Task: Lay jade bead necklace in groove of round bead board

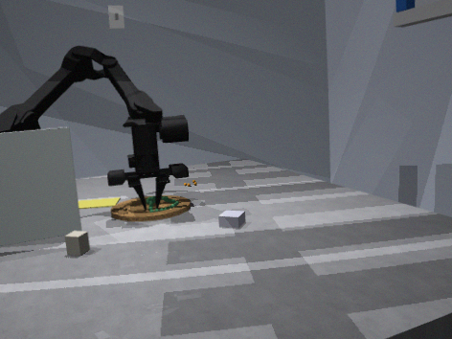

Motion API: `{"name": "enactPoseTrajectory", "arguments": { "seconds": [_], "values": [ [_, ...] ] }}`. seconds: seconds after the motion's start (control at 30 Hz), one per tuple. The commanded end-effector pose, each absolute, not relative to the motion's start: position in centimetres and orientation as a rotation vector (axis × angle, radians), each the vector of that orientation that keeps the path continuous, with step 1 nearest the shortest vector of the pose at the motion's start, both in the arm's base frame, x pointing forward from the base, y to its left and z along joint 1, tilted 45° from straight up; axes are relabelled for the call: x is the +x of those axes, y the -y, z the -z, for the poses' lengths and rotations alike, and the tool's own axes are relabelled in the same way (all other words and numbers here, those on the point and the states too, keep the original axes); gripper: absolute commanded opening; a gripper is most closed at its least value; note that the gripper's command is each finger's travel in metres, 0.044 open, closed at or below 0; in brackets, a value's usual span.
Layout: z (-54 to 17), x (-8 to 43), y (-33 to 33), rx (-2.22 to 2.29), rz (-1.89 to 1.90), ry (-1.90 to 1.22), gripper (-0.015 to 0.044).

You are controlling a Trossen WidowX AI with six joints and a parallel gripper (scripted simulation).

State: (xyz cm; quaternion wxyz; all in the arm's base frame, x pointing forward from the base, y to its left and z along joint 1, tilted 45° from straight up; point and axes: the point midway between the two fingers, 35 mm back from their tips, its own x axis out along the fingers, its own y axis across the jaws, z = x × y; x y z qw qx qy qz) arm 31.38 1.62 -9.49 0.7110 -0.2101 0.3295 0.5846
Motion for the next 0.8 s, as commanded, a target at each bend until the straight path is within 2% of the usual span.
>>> {"name": "enactPoseTrajectory", "arguments": {
  "seconds": [0.0, 0.1, 0.77],
  "values": [
    [9.47, 31.39, -1.6, -0.466, -1.296, -0.731, 0.0067],
    [9.47, 31.39, -1.6, -0.466, -1.296, -0.731, 0.0],
    [9.47, 31.39, -1.6, -0.466, -1.296, -0.731, 0.0]
  ]
}}
